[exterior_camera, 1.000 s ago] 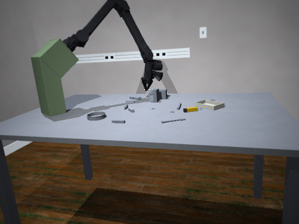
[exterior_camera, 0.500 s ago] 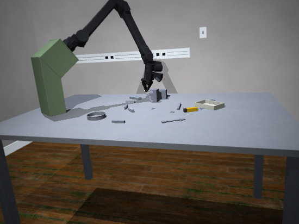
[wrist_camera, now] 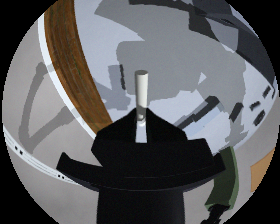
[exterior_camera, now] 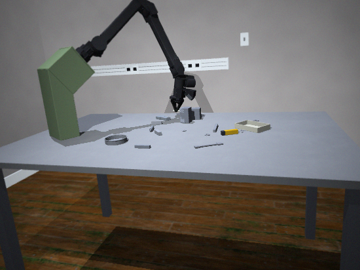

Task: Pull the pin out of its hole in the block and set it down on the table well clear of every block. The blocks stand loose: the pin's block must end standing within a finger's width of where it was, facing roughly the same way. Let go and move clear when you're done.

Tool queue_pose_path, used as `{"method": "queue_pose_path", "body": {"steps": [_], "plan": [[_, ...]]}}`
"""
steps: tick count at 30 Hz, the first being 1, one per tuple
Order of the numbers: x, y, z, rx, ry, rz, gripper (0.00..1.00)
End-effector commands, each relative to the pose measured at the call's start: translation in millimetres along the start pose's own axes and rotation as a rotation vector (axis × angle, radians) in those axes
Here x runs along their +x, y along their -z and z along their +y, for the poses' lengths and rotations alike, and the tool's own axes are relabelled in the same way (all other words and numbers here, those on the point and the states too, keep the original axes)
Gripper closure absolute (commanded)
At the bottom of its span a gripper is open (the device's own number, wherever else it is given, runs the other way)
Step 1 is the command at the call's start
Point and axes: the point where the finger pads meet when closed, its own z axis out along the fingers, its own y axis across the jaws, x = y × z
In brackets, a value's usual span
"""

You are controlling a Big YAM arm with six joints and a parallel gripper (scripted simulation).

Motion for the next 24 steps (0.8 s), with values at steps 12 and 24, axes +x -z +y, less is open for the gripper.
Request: {"method": "queue_pose_path", "body": {"steps": [12,24], "plan": [[-2.6,-15.5,8.5,-0.016,0.009,0.0,1.0],[-2.9,-17.7,7.5,-0.016,0.009,-0.001,1.0]]}}
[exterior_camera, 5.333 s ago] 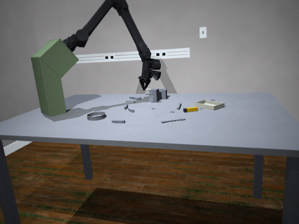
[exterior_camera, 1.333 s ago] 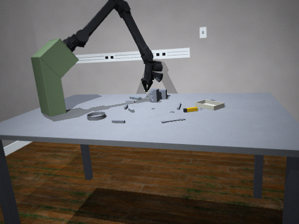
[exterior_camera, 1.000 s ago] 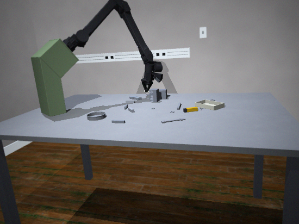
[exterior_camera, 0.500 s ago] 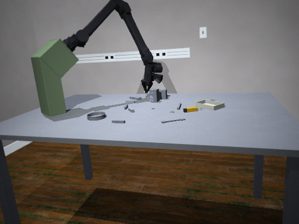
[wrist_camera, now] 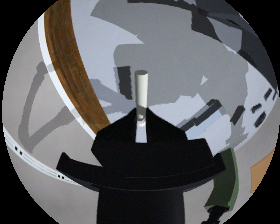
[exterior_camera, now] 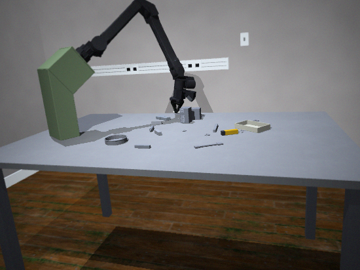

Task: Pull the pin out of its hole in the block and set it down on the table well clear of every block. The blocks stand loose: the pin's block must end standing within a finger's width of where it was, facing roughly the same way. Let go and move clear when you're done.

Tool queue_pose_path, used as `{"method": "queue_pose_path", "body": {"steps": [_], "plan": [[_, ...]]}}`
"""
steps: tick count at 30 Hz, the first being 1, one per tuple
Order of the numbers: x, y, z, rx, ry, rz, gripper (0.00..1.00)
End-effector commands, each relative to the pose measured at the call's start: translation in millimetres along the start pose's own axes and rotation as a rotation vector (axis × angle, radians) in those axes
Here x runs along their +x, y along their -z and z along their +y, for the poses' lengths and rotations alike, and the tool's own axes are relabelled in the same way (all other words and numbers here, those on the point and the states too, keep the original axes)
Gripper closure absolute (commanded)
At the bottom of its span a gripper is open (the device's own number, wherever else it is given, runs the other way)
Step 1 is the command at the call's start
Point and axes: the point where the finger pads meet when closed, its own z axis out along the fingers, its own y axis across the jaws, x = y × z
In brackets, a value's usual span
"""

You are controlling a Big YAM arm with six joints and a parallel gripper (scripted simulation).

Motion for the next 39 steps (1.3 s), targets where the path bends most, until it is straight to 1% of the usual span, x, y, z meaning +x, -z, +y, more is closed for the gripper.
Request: {"method": "queue_pose_path", "body": {"steps": [1,21,39], "plan": [[-1,-10,8,-0.011,0.008,0.0,1.0],[-2,-19,6,-0.011,0.008,-0.001,1.0],[-2,-20,5,-0.011,0.007,0.0,1.0]]}}
